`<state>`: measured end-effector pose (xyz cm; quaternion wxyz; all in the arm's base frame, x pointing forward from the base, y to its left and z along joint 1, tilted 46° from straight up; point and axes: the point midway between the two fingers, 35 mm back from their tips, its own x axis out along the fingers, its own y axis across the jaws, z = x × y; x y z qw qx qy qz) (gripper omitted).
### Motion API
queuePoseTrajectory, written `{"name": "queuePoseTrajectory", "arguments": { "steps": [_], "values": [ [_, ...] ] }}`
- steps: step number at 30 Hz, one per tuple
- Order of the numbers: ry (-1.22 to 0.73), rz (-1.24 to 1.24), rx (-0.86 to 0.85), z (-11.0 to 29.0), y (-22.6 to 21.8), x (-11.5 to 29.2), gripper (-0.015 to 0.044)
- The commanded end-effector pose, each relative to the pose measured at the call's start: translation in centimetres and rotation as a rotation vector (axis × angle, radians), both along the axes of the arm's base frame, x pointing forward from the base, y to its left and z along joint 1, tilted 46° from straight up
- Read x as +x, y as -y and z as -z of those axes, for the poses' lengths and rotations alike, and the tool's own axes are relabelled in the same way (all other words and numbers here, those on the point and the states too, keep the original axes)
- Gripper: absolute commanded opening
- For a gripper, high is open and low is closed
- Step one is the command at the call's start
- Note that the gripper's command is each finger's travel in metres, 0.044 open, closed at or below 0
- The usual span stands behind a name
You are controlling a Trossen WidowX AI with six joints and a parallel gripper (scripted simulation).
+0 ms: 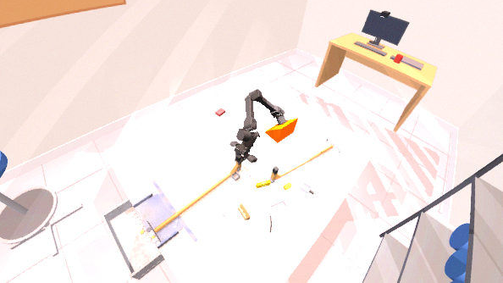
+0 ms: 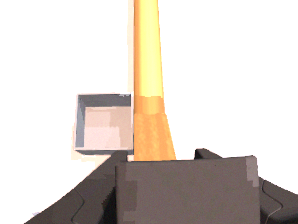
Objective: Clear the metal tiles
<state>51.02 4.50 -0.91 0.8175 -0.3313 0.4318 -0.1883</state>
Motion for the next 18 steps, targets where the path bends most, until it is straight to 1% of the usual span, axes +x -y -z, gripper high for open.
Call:
{"name": "queuePoseTrajectory", "arguments": {
  "steps": [1, 13, 14, 18],
  "values": [
    [0.008, -0.009, 0.006, -0.3, -0.2, 0.9, 0.0000],
    [0.010, -0.009, 0.005, -0.3, 0.1, 2.6, 0.0000],
    [0.003, -0.003, 0.000, 0.0, 0.2, 1.9, 0.0000],
    [0.003, -0.003, 0.000, 0.0, 0.2, 1.9, 0.0000]
  ]
}}
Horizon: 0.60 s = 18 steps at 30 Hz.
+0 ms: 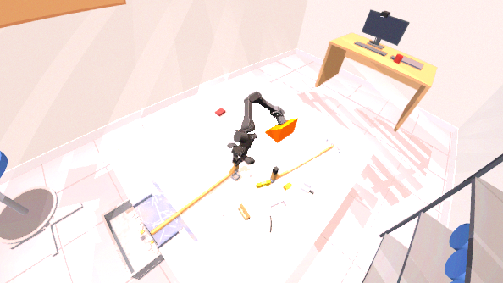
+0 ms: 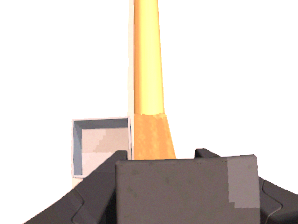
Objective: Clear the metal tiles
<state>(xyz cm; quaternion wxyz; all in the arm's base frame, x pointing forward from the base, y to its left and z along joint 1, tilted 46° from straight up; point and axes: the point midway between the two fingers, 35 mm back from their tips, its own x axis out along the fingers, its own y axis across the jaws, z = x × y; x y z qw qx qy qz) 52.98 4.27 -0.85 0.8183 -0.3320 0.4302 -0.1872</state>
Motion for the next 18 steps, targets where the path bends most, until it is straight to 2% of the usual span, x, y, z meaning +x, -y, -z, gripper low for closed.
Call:
{"name": "queuePoseTrajectory", "arguments": {
  "steps": [1, 18],
  "values": [
    [0.000, 0.000, 0.000, 0.0, 0.0, -0.1, 0.0000],
    [0.003, -0.003, 0.003, -0.1, -0.4, -0.9, 0.0000]
  ]
}}
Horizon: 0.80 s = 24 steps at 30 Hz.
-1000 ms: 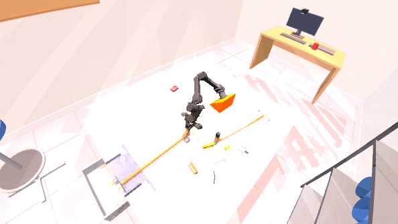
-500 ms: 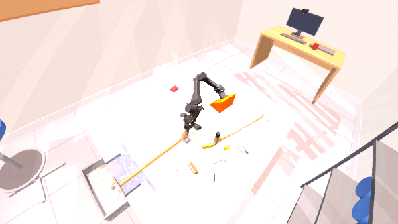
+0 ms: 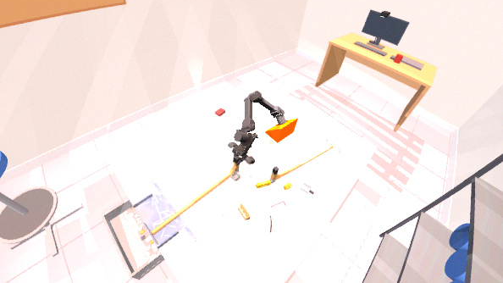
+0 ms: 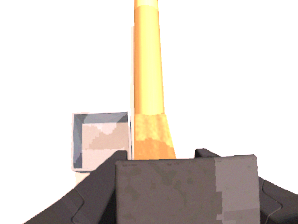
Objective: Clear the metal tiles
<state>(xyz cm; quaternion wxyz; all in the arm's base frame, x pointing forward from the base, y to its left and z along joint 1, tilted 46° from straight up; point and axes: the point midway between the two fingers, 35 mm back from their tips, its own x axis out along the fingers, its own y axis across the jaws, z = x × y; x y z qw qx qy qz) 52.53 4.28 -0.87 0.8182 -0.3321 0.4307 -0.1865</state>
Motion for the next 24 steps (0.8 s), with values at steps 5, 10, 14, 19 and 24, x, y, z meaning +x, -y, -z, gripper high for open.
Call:
{"name": "queuePoseTrajectory", "arguments": {
  "steps": [5, 10, 14, 19, 24],
  "values": [
    [0.003, -0.002, 0.004, -0.2, -0.7, -1.2, 0.0000],
    [0.003, -0.003, 0.005, -0.2, -0.9, -1.9, 0.0000],
    [0.002, -0.003, 0.006, -0.3, -1.1, -2.5, 0.0000],
    [0.001, -0.003, 0.007, -0.3, -1.3, -3.2, 0.0000],
    [0.001, -0.003, 0.008, -0.3, -1.5, -4.0, 0.0000]
  ]
}}
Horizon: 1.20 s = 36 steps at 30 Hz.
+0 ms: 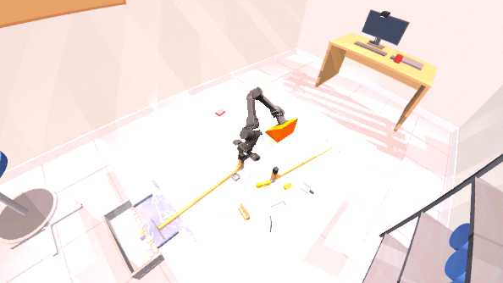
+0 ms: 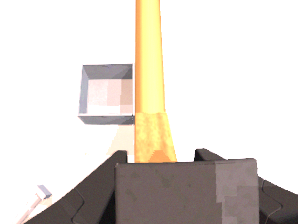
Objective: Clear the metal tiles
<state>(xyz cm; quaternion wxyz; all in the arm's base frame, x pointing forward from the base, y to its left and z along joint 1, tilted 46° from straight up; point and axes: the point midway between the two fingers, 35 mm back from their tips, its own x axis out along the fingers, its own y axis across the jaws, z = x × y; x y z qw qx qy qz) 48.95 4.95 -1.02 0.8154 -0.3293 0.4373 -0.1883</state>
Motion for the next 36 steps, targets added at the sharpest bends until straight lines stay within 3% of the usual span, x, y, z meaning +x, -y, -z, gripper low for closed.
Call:
{"name": "queuePoseTrajectory", "arguments": {
  "steps": [1, 36],
  "values": [
    [0.011, -0.014, 0.005, -0.5, -0.9, -0.6, 0.0000],
    [0.009, -0.016, 0.009, -0.4, -1.9, -6.1, 0.0000]
  ]
}}
